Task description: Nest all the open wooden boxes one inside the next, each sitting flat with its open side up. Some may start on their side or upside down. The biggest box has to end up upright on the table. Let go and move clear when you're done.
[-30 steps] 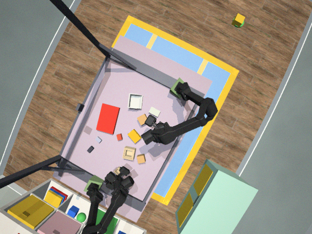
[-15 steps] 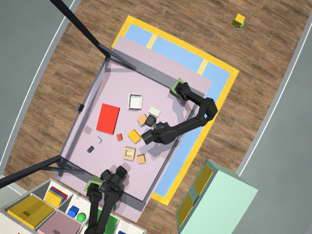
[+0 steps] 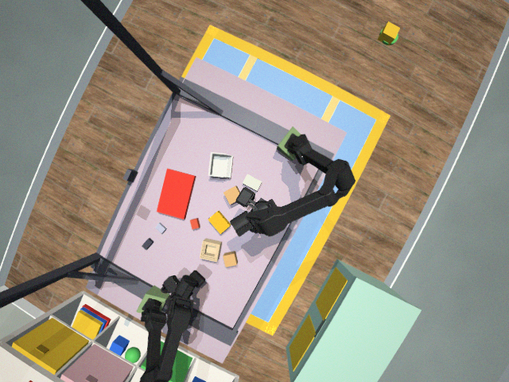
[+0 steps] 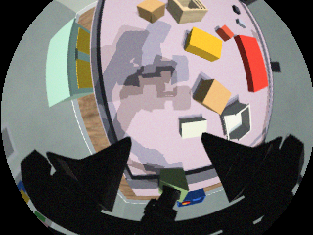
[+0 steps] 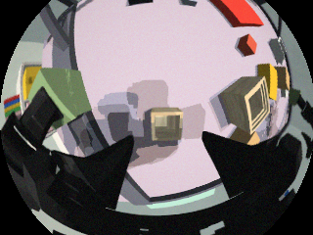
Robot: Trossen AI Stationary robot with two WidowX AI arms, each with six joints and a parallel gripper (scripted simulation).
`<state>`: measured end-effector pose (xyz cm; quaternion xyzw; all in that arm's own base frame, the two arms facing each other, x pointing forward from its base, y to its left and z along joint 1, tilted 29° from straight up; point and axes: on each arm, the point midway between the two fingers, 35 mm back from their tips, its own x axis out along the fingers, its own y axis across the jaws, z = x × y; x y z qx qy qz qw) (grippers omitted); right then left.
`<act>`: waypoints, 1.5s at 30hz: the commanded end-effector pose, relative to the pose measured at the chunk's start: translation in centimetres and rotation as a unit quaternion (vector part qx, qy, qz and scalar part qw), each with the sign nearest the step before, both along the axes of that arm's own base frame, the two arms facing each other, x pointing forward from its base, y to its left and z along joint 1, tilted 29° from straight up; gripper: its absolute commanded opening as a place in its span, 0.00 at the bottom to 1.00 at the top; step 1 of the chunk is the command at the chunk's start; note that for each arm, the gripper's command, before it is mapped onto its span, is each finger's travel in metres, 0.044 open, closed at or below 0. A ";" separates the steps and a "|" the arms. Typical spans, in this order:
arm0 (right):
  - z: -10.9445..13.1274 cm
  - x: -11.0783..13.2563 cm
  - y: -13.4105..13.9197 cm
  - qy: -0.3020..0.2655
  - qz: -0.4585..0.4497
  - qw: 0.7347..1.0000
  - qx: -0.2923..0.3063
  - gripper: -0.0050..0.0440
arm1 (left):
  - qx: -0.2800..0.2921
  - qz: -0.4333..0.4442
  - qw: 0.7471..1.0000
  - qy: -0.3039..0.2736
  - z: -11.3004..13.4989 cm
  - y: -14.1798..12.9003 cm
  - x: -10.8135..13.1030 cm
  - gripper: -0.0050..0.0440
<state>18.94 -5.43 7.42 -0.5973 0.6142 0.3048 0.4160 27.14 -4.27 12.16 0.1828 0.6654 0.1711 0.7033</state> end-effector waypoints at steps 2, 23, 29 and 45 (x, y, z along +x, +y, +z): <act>0.4 0.3 0.0 -0.006 -0.002 1.000 -0.003 0.92 | -0.007 0.002 1.000 -0.010 0.5 -0.1 0.2 0.92; 0.4 0.3 0.0 -0.006 -0.002 1.000 -0.003 0.92 | -0.007 0.002 1.000 -0.010 0.5 -0.1 0.2 0.92; 0.3 0.2 0.0 -0.007 0.000 1.000 0.000 0.92 | -0.003 0.000 1.000 -0.008 0.4 -0.1 0.1 0.92; 0.3 0.2 0.0 -0.011 -0.008 1.000 0.000 0.77 | -0.003 0.000 1.000 -0.008 0.4 -0.1 0.1 0.92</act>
